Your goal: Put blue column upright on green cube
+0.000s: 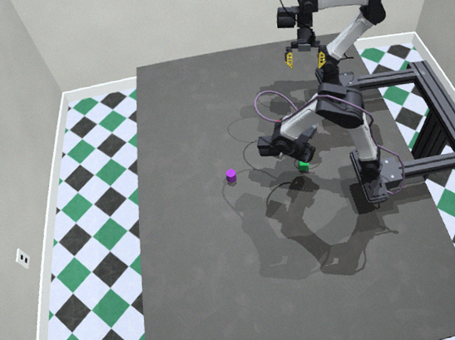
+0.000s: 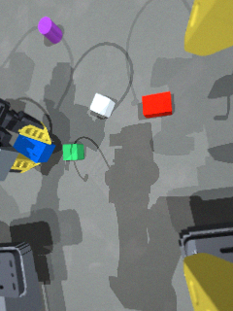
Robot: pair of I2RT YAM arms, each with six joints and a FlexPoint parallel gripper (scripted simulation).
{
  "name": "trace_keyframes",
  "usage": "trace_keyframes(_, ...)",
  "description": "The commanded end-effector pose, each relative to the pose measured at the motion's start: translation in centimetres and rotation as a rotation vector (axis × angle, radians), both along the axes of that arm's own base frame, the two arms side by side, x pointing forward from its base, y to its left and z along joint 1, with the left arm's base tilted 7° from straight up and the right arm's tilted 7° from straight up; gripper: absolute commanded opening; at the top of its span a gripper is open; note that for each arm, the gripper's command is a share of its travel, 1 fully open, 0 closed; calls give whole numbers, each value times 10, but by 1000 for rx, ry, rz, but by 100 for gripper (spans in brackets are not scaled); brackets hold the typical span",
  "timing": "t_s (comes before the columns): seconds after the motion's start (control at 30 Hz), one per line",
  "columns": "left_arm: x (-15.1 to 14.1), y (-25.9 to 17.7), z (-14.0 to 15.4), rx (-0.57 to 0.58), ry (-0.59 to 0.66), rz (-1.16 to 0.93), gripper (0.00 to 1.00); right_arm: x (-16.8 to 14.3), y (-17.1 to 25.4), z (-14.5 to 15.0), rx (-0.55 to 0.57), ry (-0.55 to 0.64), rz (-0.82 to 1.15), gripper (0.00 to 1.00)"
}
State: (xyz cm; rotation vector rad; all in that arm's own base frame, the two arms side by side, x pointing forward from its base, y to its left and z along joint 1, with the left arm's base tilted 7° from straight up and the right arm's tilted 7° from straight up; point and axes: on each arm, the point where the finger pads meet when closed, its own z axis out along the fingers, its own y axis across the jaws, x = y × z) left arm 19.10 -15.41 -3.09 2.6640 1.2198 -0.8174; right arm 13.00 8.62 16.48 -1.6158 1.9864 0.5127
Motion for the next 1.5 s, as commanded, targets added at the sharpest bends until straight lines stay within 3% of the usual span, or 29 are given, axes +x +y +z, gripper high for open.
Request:
trace_keyframes(0.0, 11, -1, 7, 100, -144, 2, 25, 13, 5, 8, 110, -64, 149, 100)
trace_keyframes(0.3, 17, 5, 15, 437, -507, -12, 25, 39, -5, 0, 267, -70, 182, 100)
trace_keyframes(0.4, 16, 4, 16, 469, -543, -19, 25, 40, -6, -1, 275, -68, 179, 100)
trace_keyframes(0.8, 4, 0, 21, 867, -949, -134, 25, 47, -12, -7, 320, -46, 156, 100)
trace_keyframes(1.13, -2, -7, 15, 964, -1057, -202, 25, 47, -12, -6, 313, -55, 158, 100)
trace_keyframes(1.47, -3, -13, 13, 943, -1054, -203, 25, 47, -12, -6, 313, -55, 158, 100)
